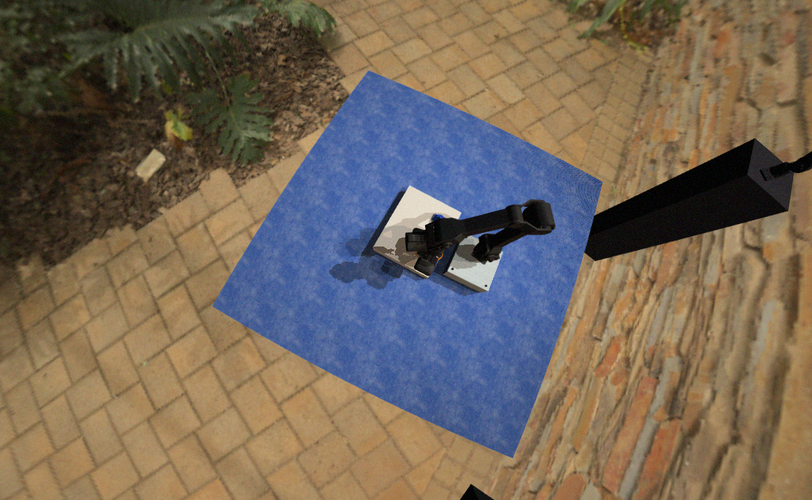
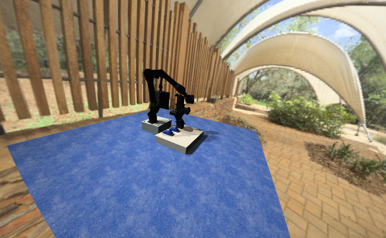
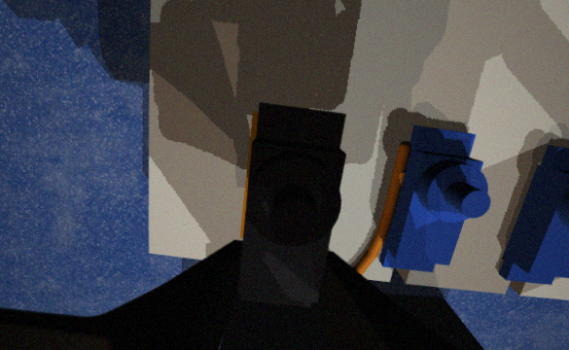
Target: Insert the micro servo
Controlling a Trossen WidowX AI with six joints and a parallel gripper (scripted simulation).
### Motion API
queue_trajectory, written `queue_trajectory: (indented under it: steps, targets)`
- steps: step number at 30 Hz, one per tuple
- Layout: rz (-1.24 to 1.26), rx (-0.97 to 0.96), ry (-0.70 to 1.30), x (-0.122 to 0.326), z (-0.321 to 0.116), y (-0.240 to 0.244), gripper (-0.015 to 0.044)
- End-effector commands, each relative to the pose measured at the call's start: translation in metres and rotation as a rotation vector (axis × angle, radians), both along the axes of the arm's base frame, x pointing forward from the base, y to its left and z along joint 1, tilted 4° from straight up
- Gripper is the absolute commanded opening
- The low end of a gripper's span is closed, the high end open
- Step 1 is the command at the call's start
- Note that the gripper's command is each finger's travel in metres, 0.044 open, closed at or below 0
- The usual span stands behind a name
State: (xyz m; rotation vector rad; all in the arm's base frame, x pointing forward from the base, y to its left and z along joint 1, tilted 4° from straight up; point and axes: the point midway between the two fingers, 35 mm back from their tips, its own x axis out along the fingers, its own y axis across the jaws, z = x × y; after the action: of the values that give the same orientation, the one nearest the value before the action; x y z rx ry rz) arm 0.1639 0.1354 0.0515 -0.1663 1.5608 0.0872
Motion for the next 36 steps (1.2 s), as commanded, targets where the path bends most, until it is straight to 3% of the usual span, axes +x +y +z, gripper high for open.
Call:
queue_trajectory:
  steps: [1, 36]
  targets:
    - [-0.004, 0.001, 0.004, -0.001, -0.004, 0.000, 0.0000]
    - [-0.004, 0.001, 0.004, -0.001, -0.029, -0.002, 0.0000]
